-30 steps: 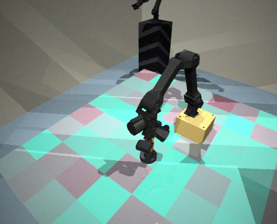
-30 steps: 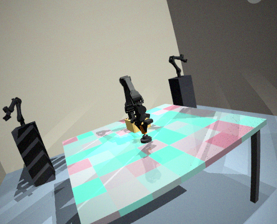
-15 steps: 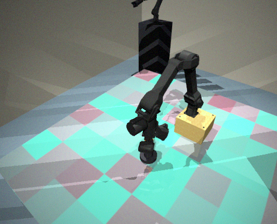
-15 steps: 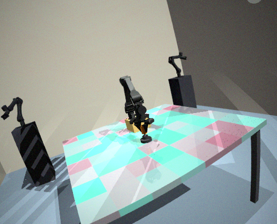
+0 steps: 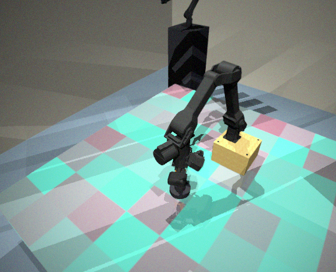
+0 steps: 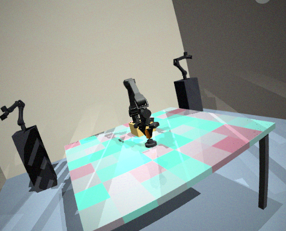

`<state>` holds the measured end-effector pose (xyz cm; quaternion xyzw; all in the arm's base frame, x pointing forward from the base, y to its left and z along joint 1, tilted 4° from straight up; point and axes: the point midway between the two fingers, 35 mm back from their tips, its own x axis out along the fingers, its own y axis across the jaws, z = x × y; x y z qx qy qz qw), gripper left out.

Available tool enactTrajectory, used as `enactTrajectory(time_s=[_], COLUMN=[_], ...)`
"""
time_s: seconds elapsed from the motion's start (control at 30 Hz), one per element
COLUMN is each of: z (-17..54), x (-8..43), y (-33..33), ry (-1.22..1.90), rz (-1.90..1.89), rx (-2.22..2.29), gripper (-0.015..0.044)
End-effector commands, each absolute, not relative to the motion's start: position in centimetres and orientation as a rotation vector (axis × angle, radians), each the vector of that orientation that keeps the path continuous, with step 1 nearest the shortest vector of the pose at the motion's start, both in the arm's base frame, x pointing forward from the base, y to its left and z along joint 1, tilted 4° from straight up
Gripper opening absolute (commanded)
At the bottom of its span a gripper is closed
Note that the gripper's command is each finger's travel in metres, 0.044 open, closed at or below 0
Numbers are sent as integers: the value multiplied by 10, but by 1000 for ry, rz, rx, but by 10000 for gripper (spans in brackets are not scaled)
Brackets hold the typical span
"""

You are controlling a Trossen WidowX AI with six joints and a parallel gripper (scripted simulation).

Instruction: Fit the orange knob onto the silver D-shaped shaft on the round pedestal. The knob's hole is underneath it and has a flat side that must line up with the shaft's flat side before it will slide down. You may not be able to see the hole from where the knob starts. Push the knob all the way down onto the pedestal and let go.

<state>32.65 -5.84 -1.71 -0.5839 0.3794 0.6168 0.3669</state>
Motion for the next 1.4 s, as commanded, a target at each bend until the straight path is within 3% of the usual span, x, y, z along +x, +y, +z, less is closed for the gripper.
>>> enactTrajectory(time_s=[0.0, 0.37, 1.37], z=[-14, -13, -12], x=[326, 324, 326], y=[-58, -58, -59], ry=[974, 828, 809], rz=[1586, 1732, 1749], rx=[-1505, -1645, -1662], gripper=[0, 0, 0])
